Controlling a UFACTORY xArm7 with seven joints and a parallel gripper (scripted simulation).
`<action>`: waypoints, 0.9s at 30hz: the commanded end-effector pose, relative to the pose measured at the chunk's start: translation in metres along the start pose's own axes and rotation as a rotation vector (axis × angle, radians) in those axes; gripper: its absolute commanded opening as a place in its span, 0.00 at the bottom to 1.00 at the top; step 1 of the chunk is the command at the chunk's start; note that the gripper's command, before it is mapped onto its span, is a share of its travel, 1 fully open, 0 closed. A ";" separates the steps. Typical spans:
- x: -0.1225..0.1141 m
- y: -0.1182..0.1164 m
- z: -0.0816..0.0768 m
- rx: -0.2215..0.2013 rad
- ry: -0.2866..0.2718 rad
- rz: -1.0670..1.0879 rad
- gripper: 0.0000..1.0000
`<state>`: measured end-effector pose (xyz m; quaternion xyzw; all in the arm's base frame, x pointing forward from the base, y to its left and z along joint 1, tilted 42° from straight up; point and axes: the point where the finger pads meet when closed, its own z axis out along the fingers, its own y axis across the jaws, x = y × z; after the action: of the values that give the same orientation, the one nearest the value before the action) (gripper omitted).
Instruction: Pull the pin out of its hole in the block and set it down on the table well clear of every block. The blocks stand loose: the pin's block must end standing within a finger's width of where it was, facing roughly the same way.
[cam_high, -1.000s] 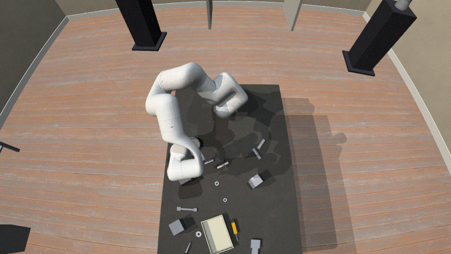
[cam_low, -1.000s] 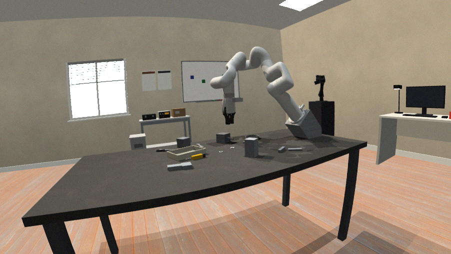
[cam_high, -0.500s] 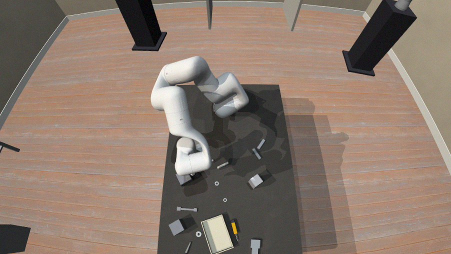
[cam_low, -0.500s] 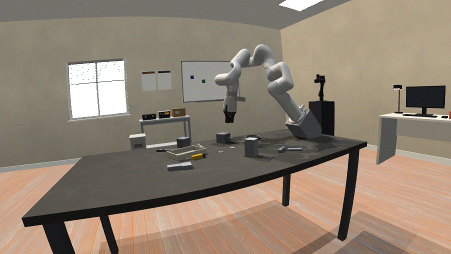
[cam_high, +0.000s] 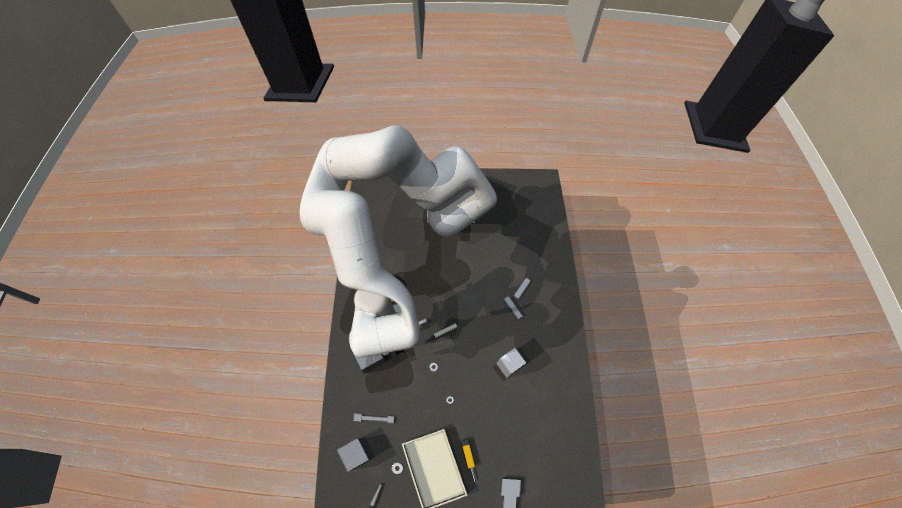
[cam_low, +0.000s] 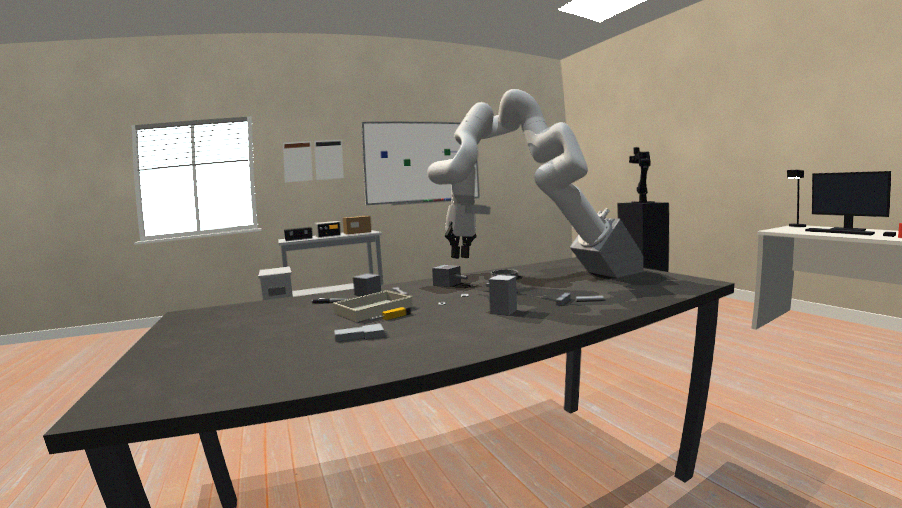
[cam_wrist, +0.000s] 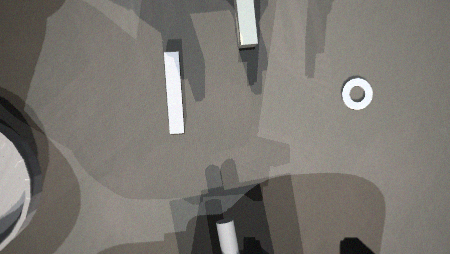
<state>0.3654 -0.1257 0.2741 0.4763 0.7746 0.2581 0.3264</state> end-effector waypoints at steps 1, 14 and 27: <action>-0.001 0.003 0.008 -0.008 0.014 0.029 0.43; -0.008 0.046 0.014 -0.209 0.039 0.271 0.43; -0.013 0.072 0.003 -0.337 0.037 0.388 0.43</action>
<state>0.4107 -0.1092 0.3176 0.5473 0.6365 0.4359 0.3245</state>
